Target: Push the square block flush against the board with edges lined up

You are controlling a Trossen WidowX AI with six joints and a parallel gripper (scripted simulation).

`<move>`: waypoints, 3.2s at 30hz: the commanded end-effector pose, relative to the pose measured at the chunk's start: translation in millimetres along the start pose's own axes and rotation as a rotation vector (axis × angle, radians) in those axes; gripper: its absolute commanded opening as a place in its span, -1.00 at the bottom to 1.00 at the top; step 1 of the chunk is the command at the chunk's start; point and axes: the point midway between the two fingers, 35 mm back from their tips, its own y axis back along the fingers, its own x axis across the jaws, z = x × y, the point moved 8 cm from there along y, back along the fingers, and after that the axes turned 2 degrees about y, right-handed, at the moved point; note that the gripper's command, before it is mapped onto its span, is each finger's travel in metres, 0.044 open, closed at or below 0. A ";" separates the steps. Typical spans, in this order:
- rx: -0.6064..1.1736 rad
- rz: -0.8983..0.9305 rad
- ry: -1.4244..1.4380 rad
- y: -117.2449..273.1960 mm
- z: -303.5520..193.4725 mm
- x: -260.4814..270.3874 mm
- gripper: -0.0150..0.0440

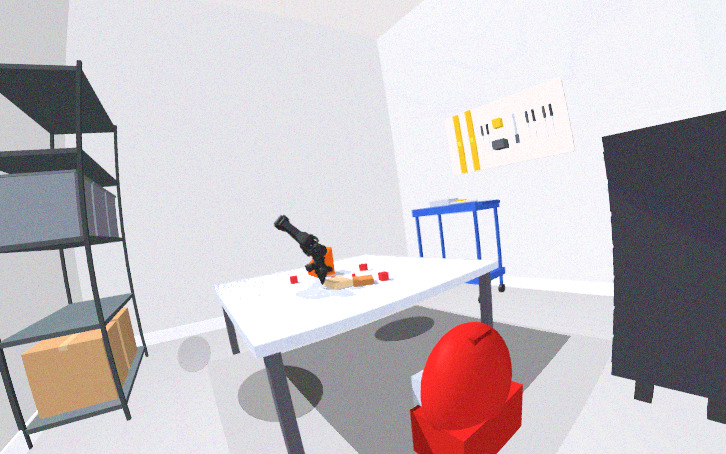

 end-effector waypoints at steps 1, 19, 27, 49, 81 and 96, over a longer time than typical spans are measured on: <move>0.012 -0.010 0.006 -3.3 -7.1 -1.4 -0.49; 0.013 -0.010 0.006 -3.2 -21.2 0.5 -0.49; 0.014 -0.010 0.006 -3.2 -27.4 1.6 -0.49; 0.015 -0.010 0.006 -3.0 -44.3 5.4 -0.49; 0.017 -0.009 0.006 -2.6 -68.0 13.1 -0.49; 0.017 -0.009 0.006 -2.3 -78.7 17.6 -0.49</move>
